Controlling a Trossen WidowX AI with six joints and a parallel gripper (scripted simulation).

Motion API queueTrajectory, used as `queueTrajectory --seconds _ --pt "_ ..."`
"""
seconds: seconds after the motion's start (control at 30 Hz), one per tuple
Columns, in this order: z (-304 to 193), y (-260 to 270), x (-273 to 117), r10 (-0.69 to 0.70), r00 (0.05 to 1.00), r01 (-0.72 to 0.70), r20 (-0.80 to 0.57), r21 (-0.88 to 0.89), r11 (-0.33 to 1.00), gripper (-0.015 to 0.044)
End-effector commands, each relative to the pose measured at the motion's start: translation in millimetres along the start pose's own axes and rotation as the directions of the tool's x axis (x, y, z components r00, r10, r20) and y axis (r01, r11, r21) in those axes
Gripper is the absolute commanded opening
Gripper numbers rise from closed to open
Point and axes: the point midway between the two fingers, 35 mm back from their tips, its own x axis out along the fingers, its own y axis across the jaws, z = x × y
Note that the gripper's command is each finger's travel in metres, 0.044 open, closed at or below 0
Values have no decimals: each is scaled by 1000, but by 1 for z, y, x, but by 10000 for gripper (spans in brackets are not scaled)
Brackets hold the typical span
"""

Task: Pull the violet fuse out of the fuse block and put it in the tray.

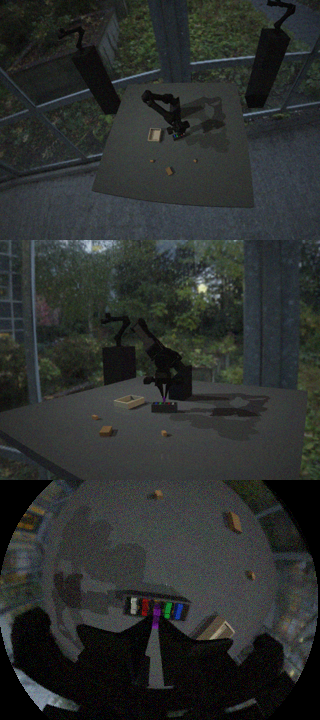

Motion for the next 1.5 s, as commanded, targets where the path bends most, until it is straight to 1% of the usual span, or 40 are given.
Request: queueTrajectory --seconds 0.0,0.3,0.73,0.9,1.17,1.47 --pt "1 0 -3 3 1000 -3 2 5 1000 0" --pt "1 0 -8 2 1000 -2 2 4 1000 0" --pt "1 0 -28 3 1000 -3 2 4 1000 0" --pt "1 -1 -29 4 1000 -4 2 4 1000 0" --pt "-5 -48 -30 26 1000 -26 10 2 1000 0" --pt "-24 -105 -29 33 999 -33 16 2 999 0"
